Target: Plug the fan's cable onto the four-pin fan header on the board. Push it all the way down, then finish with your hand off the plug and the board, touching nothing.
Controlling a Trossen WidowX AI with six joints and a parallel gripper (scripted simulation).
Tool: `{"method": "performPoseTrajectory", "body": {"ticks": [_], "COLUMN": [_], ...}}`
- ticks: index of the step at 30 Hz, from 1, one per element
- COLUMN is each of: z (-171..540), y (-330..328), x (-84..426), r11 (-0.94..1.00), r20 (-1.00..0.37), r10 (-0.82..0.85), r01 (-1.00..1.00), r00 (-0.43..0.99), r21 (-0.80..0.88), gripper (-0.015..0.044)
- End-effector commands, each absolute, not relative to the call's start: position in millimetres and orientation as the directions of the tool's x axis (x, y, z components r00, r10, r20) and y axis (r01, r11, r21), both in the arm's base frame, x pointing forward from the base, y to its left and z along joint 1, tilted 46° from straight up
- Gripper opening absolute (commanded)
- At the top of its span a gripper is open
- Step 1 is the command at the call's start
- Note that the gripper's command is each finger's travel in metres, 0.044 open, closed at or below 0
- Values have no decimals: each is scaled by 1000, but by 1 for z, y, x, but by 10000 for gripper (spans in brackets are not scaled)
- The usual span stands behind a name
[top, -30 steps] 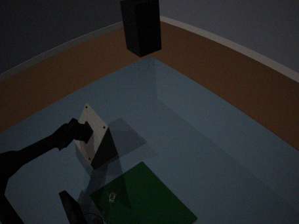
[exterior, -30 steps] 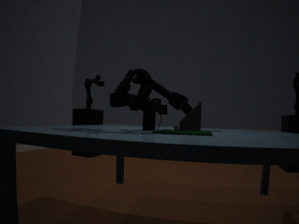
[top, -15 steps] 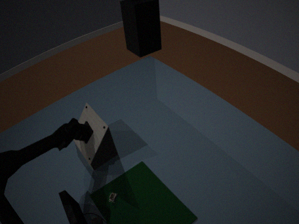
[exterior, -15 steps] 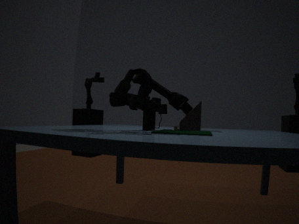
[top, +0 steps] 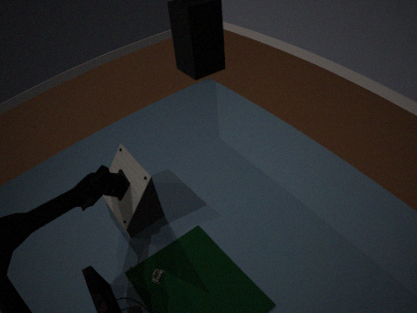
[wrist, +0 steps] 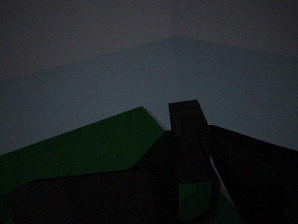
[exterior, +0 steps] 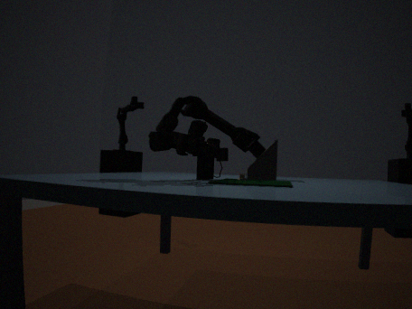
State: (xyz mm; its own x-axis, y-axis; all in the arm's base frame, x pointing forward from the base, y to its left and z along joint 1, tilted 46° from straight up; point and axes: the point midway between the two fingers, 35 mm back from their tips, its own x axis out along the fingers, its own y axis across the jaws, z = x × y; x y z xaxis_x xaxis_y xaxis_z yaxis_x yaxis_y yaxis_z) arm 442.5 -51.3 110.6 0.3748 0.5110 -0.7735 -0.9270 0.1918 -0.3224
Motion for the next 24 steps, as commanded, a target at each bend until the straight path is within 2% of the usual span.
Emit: {"method": "performPoseTrajectory", "body": {"ticks": [1, 24], "z": [108, 96], "y": [-55, -71], "x": [443, 444], "r11": [192, 191], "r20": [-770, -771], "r10": [517, 517], "r01": [-928, -928], "r00": [373, 373], "r21": [-321, -321], "gripper": [0, 0]}}
